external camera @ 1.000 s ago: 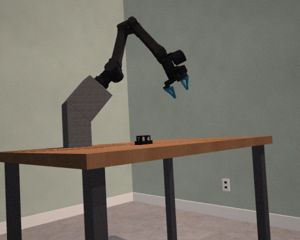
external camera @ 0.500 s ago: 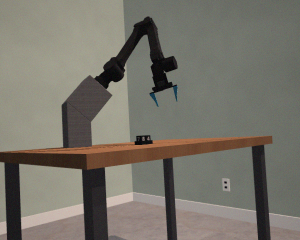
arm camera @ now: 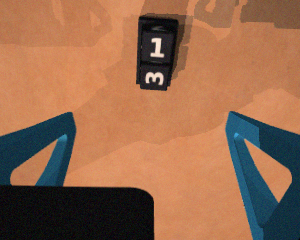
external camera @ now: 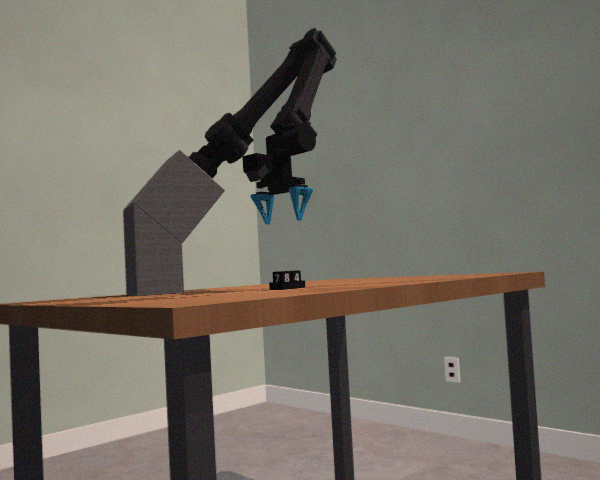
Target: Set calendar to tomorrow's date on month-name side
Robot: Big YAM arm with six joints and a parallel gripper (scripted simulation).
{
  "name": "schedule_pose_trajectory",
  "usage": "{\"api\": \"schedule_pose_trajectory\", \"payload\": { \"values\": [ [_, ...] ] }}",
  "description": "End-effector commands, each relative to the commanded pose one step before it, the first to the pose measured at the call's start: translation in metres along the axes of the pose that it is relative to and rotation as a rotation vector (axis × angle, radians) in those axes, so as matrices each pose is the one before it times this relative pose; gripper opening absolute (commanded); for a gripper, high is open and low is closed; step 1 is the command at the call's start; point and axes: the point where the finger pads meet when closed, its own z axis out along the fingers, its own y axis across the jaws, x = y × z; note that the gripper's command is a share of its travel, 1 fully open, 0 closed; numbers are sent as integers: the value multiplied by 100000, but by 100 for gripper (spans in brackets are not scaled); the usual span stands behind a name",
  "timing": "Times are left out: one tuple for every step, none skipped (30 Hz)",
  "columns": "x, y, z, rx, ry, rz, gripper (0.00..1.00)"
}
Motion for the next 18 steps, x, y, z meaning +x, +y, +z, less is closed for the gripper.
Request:
{"api": "schedule_pose_trajectory", "payload": {
  "values": [
    [-1665,-728,-377,918,-1834,11108,100],
    [118,347,-181,-778,-1,-563,100],
    [623,662,-386,-1566,188,-2207,100],
    [697,-46,464,1170,642,-1986,100],
    [46,231,19,-517,-3,-658,100],
    [-67,25,-45,-173,-65,134,100],
    [-18,-111,6,122,-1,163,100],
    [-60,-97,83,292,25,243,100],
    [-347,-543,466,1651,139,1391,100],
    [0,0,0,0,0,0,100],
    [0,0,0,0,0,0,100],
    [-1,-215,22,268,23,-358,100],
    [78,120,-105,-369,-33,-368,100],
    [38,59,-52,-183,-17,-154,100],
    [3,4,-3,-12,-1,-10,100],
    [0,0,2,2,0,-57,100],
    [1,-1,9,6,3,-391,100],
    [1,-2,25,16,8,-1029,100]
  ]
}}
